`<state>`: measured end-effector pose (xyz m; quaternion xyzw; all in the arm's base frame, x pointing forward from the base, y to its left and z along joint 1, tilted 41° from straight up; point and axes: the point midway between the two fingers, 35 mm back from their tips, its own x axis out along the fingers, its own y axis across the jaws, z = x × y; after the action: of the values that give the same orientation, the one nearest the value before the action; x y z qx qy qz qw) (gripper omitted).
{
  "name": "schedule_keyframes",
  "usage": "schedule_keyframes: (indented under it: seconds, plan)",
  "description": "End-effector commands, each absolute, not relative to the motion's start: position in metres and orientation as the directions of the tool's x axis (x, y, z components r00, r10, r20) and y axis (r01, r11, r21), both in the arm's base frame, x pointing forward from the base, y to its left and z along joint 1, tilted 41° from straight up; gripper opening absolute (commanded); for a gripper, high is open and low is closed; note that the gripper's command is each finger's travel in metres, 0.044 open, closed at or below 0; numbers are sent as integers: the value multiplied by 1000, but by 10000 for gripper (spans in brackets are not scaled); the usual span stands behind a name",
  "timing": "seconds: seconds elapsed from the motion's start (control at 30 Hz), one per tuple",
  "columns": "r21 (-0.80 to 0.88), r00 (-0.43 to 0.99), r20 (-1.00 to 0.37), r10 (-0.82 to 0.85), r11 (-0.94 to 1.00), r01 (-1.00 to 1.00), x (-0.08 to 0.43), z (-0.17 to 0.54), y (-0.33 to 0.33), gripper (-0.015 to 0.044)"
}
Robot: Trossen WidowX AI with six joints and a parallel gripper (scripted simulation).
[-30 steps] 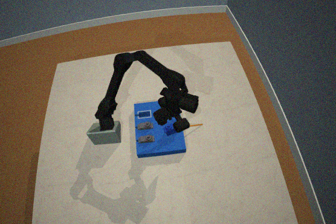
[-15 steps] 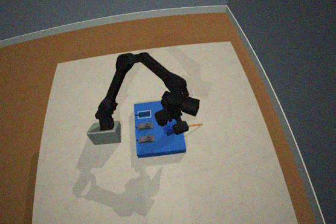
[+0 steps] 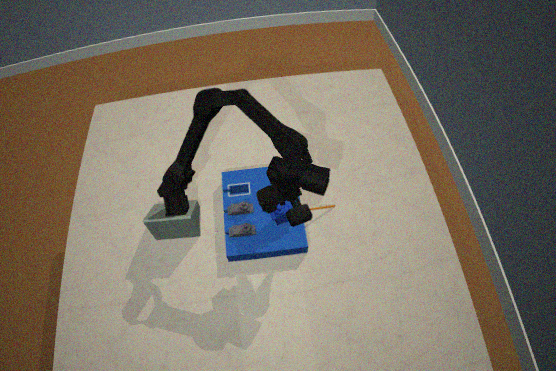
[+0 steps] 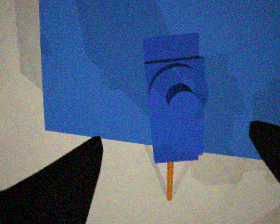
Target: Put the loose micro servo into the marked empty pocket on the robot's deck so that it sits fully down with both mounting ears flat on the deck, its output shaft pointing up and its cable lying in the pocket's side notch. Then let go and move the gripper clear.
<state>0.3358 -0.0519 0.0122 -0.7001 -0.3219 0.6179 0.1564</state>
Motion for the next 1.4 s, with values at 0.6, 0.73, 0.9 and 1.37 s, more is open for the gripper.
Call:
schedule_keyframes:
  seconds: [0.6, 0.73, 0.9, 1.37]
  plan:
    - [-624, 29, -760, 650, -740, 251, 335, 8, -48, 92]
    - [-623, 29, -760, 649, -741, 251, 335, 15, -54, 0]
    - [-623, 28, -760, 649, -741, 251, 329, 32, -65, 0]
    - [-623, 27, -760, 649, -741, 250, 306, 33, -63, 0]
